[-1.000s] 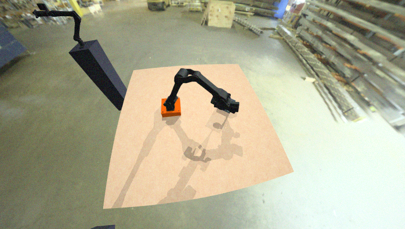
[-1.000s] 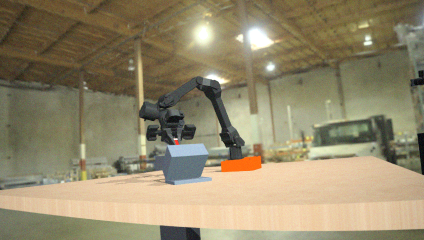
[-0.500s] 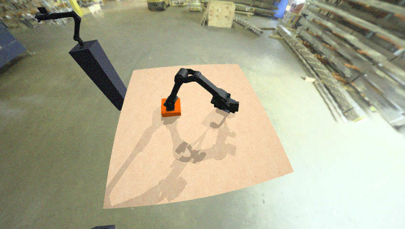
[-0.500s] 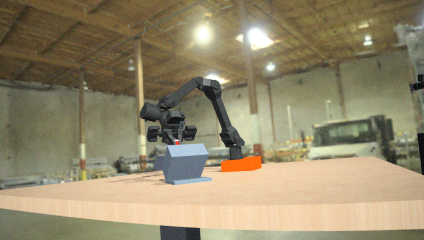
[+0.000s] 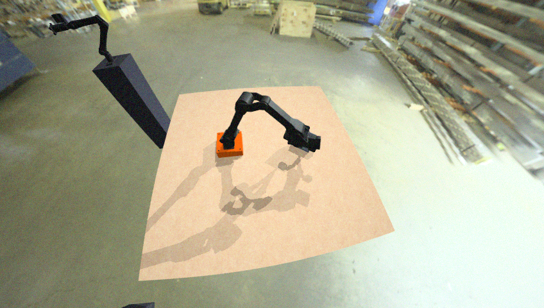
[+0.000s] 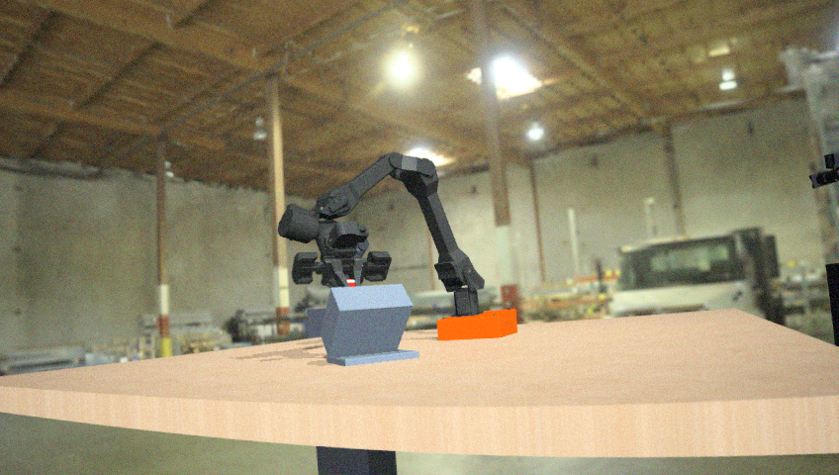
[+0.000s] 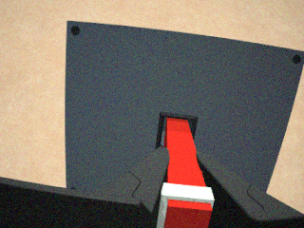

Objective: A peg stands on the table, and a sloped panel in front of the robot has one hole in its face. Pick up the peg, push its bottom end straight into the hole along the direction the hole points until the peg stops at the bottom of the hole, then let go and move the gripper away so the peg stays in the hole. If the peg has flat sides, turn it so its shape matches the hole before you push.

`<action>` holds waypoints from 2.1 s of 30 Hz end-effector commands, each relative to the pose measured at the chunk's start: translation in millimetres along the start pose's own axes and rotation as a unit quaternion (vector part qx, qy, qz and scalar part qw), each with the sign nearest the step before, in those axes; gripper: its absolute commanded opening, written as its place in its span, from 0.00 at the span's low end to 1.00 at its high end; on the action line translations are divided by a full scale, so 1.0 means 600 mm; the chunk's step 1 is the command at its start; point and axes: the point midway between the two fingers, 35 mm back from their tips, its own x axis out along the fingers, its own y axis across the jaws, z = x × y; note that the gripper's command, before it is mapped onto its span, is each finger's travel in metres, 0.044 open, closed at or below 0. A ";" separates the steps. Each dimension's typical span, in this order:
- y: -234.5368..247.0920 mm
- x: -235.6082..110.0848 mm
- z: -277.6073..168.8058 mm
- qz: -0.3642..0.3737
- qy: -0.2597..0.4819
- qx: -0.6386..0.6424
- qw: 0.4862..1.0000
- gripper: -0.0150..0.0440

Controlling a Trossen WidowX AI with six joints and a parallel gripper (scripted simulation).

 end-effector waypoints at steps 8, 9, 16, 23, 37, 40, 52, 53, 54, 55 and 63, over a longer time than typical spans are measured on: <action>0.000 0.014 0.000 0.001 0.001 0.002 1.000 0.25; 0.000 0.015 0.000 0.001 0.001 0.002 1.000 0.25; 0.000 0.022 0.000 0.001 0.001 0.002 1.000 0.25; 0.000 0.029 -0.001 0.001 0.001 0.002 1.000 0.25; 0.000 0.030 0.000 0.001 0.000 0.000 1.000 0.25; 0.000 0.030 0.000 0.001 0.000 0.000 1.000 0.30; 0.000 0.029 0.000 0.001 0.000 0.000 1.000 0.83; 0.000 0.028 0.000 0.001 0.000 0.000 1.000 0.88; 0.000 0.026 0.000 0.001 0.000 0.000 1.000 0.92; 0.000 0.024 0.000 0.001 0.000 0.000 1.000 0.97; -0.003 -0.003 -0.002 0.001 0.002 0.001 1.000 1.00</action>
